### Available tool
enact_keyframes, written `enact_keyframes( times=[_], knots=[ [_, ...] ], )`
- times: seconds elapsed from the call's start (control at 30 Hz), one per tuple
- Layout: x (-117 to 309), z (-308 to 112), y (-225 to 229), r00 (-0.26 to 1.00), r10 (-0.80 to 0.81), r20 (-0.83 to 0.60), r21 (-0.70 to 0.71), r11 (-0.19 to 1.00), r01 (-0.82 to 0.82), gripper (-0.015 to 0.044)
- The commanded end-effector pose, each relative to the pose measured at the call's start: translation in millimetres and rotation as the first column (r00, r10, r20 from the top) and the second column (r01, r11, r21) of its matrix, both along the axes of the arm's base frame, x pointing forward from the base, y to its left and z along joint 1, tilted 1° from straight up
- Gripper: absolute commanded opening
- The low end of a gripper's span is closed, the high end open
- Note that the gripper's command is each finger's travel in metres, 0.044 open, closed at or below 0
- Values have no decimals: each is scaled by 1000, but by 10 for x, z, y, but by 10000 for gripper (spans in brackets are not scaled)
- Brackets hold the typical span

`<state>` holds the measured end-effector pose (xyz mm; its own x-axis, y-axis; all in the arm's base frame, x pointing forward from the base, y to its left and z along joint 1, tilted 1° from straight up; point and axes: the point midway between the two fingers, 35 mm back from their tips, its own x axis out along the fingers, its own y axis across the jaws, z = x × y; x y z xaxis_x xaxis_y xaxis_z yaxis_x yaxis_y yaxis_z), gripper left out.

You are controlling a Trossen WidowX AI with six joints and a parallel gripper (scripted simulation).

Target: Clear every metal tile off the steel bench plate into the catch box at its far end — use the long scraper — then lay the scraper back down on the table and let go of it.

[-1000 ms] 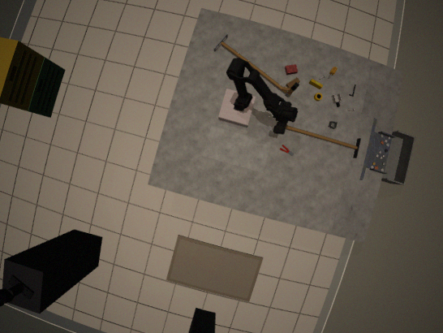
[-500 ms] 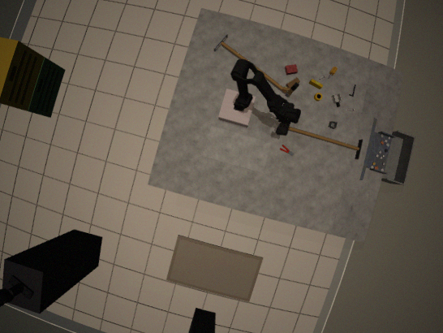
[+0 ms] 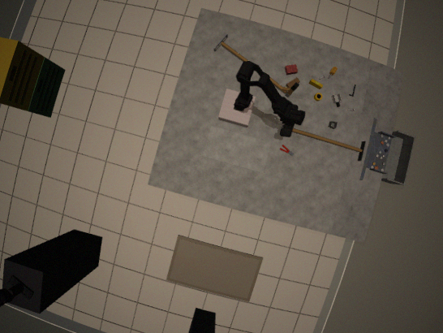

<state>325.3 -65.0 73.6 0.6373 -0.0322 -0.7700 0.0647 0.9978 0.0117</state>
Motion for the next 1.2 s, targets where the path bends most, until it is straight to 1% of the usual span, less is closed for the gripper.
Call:
enact_keyframes(
  times=[0.0, 1.17],
  knots=[
    [103, 67, -28, 1000, -6, 21, -5, 1000, 6, 0],
    [661, 51, -77, 1000, -15, 28, -6, 1000, 15, 0]
  ],
)
